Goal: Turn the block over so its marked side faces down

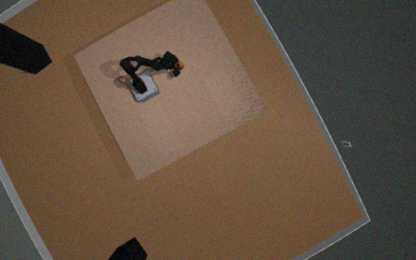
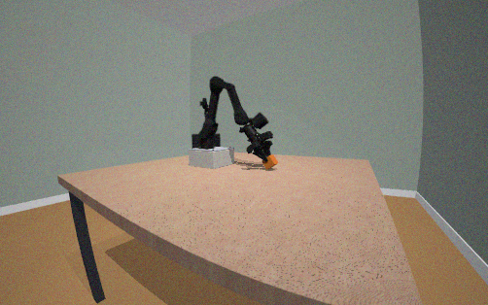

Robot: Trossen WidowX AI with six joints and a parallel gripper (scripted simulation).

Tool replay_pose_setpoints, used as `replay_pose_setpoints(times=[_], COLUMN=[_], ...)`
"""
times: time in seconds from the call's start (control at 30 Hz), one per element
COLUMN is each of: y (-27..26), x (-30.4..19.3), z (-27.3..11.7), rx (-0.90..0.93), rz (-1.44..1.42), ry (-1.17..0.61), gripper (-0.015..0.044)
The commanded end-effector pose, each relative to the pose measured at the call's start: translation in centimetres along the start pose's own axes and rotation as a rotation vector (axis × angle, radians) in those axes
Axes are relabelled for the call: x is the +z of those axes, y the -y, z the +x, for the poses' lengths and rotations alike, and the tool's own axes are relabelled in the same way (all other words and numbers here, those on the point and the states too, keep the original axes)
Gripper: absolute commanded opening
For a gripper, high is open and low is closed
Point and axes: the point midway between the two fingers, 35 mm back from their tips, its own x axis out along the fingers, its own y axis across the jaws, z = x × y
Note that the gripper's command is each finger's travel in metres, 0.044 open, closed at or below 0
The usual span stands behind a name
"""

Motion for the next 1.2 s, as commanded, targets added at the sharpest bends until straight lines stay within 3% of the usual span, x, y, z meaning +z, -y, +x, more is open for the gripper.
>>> replay_pose_setpoints(times=[0.0, 0.5, 1.17], y=[0.1, 0.1, 0.4], x=[-0.8, -1.8, -2.3], z=[0.8, 1.9, 0.2], rx=[-0.006, -0.006, -0.007], rz=[-0.007, -0.009, -0.002], ry=[0.032, 0.226, 0.424], gripper=[0.0000, 0.0000, 0.0000])
